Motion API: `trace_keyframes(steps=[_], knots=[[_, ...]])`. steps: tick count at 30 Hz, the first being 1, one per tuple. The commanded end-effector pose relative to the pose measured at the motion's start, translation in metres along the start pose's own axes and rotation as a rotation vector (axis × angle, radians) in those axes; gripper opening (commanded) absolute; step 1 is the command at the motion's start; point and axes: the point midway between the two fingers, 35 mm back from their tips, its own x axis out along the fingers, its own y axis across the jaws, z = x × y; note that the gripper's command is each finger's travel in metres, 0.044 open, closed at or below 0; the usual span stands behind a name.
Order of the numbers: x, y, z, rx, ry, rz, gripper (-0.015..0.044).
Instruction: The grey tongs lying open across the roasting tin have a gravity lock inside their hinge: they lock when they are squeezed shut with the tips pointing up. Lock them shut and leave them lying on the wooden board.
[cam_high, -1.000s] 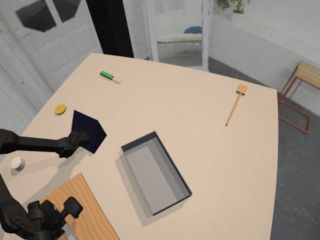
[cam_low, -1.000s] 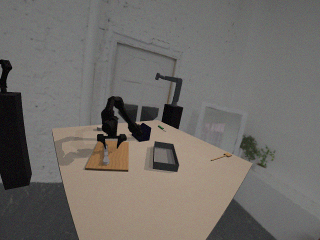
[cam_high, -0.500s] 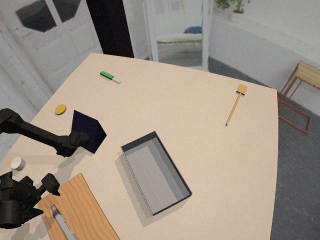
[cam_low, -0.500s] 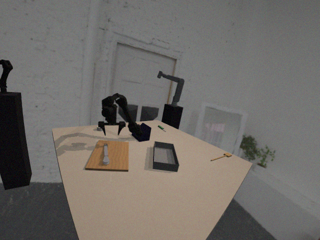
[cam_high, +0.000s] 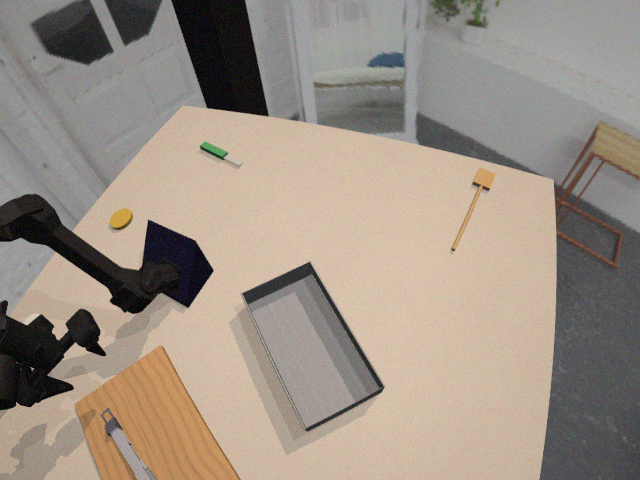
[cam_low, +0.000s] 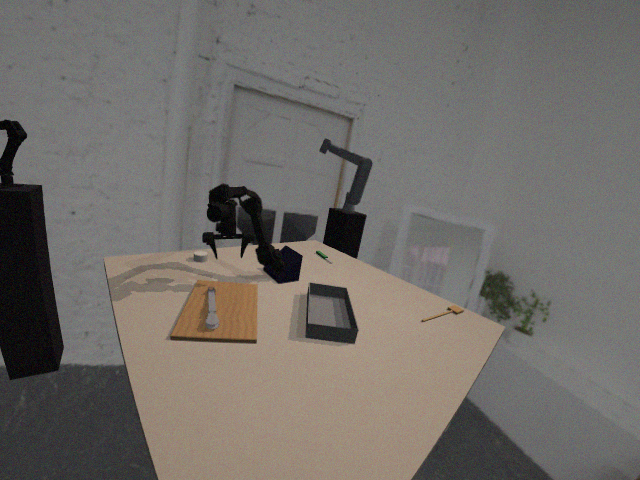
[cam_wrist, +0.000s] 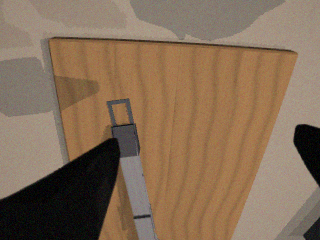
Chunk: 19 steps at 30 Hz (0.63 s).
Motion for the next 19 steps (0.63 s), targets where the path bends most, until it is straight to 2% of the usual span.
trace_keyframes(steps=[1,10,19], knots=[[-0.008,0.001,0.004,-0.002,-0.004,-0.025,0.044],[-0.031,0.007,0.013,-0.001,-0.018,0.015,0.044],[-0.047,0.006,0.002,-0.016,0.029,0.06,0.044]])
